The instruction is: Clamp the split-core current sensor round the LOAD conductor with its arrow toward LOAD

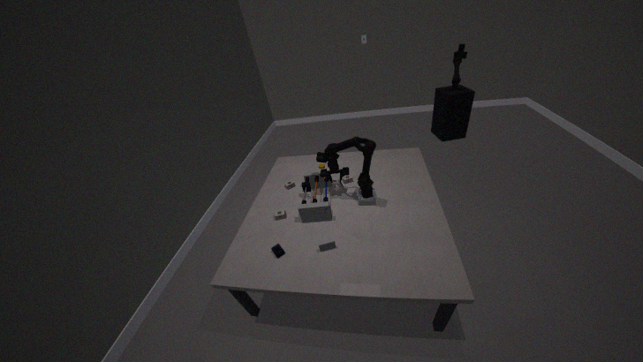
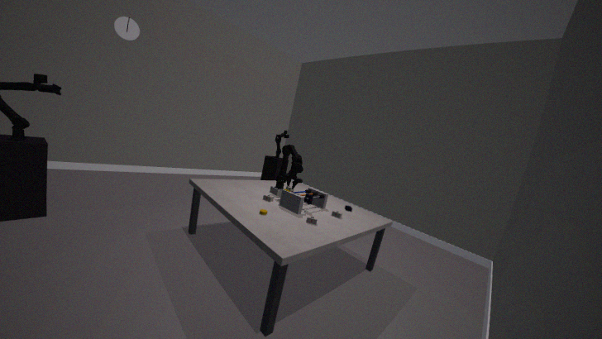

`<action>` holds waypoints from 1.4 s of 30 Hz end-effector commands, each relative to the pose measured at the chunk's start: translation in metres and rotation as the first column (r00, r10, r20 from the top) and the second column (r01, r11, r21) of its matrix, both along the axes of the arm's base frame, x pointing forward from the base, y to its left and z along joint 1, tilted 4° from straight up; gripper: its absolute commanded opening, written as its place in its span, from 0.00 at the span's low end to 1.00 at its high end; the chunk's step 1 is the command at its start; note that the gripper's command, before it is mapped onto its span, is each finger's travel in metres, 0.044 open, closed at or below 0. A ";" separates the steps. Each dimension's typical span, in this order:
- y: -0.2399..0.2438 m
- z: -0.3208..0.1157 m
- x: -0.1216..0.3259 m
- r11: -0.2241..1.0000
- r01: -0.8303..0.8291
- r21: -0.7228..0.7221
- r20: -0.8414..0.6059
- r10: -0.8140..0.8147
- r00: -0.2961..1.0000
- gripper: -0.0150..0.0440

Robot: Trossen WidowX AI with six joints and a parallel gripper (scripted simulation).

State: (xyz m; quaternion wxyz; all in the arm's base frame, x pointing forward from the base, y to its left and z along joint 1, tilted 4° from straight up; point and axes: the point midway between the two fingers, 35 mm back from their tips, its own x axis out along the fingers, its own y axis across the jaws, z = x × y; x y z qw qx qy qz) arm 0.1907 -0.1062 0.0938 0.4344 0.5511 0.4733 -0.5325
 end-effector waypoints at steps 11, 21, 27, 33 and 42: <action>-0.005 0.066 0.003 1.000 -0.002 -0.008 0.009 0.002 1.000 0.25; -0.005 0.076 0.005 0.996 -0.090 -0.008 0.013 0.091 0.996 0.25; -0.005 0.076 0.009 0.954 -0.301 -0.009 0.025 0.301 0.953 0.25; -0.006 0.076 0.014 0.867 -0.499 -0.013 0.036 0.499 0.866 0.25; -0.007 0.075 0.021 0.662 -0.749 -0.022 0.050 0.749 0.661 0.25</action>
